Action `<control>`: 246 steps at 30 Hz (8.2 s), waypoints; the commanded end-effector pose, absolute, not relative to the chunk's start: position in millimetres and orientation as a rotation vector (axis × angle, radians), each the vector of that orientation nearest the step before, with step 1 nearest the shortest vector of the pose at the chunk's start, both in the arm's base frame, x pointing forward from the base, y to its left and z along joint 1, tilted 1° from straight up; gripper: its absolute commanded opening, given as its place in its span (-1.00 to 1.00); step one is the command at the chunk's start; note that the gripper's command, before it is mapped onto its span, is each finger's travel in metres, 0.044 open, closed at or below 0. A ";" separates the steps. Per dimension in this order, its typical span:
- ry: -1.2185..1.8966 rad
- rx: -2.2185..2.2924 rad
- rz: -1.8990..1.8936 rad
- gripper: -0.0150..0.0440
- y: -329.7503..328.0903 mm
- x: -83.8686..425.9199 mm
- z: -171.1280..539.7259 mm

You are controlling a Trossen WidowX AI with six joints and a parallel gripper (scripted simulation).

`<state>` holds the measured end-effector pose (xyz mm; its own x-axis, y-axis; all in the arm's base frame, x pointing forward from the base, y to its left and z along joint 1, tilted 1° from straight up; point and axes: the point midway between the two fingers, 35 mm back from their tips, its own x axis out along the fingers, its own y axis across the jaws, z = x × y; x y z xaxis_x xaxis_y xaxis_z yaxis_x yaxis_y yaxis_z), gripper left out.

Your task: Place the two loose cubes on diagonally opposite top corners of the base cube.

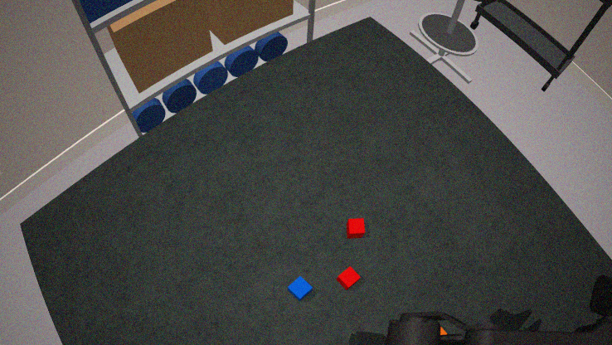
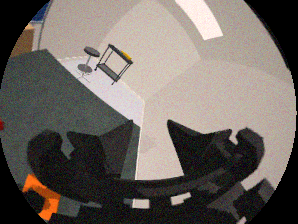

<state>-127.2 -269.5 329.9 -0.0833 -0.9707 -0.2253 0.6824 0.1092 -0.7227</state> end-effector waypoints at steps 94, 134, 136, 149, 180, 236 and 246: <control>1.495 0.395 -0.397 0.41 -53.3 334.9 89.4; 1.496 0.395 -0.397 0.32 -54.1 336.7 -4.8; 1.496 0.395 -0.397 0.14 -54.1 336.7 -4.8; 1.469 0.371 -0.383 -0.14 -59.5 341.6 5.9; 1.488 0.389 -0.393 -0.14 -54.7 339.5 76.1; 1.483 -0.494 0.477 -0.14 66.8 295.4 70.4; 1.424 -0.711 0.691 -0.14 90.9 278.8 61.7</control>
<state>284.1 85.6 64.7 0.0329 0.0041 -0.9994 -0.7347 0.6781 -0.0214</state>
